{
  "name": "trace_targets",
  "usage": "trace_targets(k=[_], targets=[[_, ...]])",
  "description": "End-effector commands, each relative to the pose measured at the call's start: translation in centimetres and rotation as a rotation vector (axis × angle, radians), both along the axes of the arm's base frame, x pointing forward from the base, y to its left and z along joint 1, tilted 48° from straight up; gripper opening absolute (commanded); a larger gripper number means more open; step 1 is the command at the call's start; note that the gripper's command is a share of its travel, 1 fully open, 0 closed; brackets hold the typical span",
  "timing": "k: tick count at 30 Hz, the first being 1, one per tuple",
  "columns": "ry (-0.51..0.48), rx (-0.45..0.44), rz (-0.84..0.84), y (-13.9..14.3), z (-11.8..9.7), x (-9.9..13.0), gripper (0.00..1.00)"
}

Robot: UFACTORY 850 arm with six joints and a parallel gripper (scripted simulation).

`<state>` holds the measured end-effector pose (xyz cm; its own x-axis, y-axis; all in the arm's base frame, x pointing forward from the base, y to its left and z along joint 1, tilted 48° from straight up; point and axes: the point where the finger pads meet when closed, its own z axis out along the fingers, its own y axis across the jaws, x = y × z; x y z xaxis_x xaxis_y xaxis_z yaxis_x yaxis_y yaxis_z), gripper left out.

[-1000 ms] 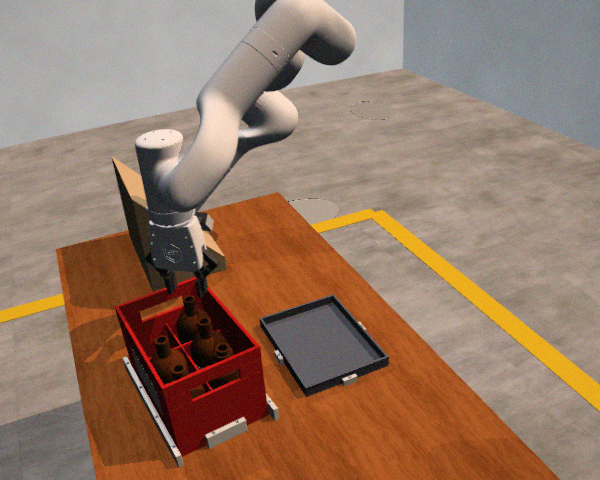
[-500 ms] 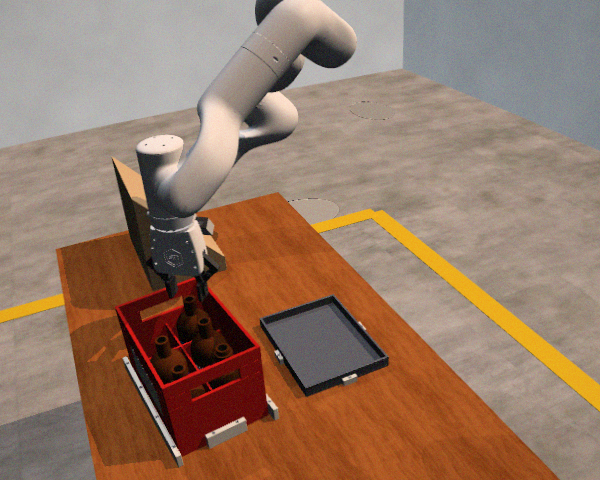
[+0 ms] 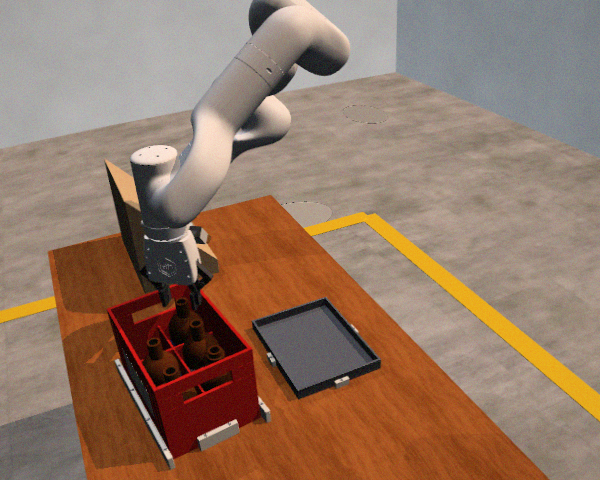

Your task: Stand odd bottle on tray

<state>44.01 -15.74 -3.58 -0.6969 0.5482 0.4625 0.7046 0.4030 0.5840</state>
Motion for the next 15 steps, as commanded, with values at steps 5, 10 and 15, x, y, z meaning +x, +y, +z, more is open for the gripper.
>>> trace_targets(k=[5,10,15], targets=[[-0.001,-0.001,-0.001,0.42,-0.43,0.15,0.65],[-0.001,-0.001,-0.001,0.69,-0.67,0.2,0.65],[-0.001,-0.001,-0.001,0.84,-0.81,0.23,0.65]])
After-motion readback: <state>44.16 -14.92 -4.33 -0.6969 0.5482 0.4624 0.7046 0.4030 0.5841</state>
